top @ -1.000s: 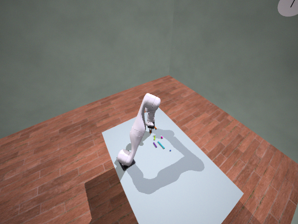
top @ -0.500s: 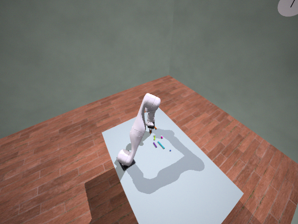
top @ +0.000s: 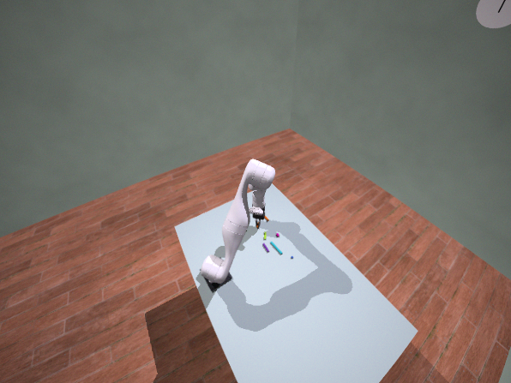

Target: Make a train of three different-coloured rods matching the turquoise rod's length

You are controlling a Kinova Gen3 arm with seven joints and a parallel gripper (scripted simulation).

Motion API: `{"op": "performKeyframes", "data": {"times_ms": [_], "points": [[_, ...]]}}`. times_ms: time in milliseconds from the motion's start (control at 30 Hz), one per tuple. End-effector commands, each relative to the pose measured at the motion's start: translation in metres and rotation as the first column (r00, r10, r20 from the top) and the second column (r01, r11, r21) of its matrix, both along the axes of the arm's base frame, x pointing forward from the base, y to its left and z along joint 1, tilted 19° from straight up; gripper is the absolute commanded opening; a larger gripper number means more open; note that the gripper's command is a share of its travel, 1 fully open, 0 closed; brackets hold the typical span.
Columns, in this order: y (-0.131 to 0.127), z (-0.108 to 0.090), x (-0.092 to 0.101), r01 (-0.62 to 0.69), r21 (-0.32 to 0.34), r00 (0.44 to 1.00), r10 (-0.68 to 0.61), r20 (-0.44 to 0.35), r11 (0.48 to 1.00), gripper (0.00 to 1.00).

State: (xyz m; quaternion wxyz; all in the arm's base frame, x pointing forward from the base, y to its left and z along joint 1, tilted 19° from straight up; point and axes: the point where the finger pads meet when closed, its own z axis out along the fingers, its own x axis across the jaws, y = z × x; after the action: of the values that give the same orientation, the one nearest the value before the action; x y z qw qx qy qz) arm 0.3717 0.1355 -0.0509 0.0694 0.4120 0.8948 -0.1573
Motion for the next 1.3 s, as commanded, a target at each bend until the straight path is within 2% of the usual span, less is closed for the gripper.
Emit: {"op": "performKeyframes", "data": {"times_ms": [0,200,267,467,1000,1267], "points": [[0.009,0.018,0.005,-0.003,0.011,1.0,0.003,0.014,1.0,0.24],[0.023,0.057,0.004,-0.003,0.011,1.0,0.003,0.014,1.0,0.24],[0.023,0.057,0.004,-0.003,0.011,1.0,0.003,0.014,1.0,0.24],[0.031,0.081,0.004,-0.003,0.011,1.0,0.003,0.014,1.0,0.24],[0.031,0.084,0.005,-0.005,0.011,1.0,0.005,0.013,1.0,0.24],[0.009,0.092,0.014,-0.058,0.014,0.998,0.058,-0.008,0.998,0.24]]}}
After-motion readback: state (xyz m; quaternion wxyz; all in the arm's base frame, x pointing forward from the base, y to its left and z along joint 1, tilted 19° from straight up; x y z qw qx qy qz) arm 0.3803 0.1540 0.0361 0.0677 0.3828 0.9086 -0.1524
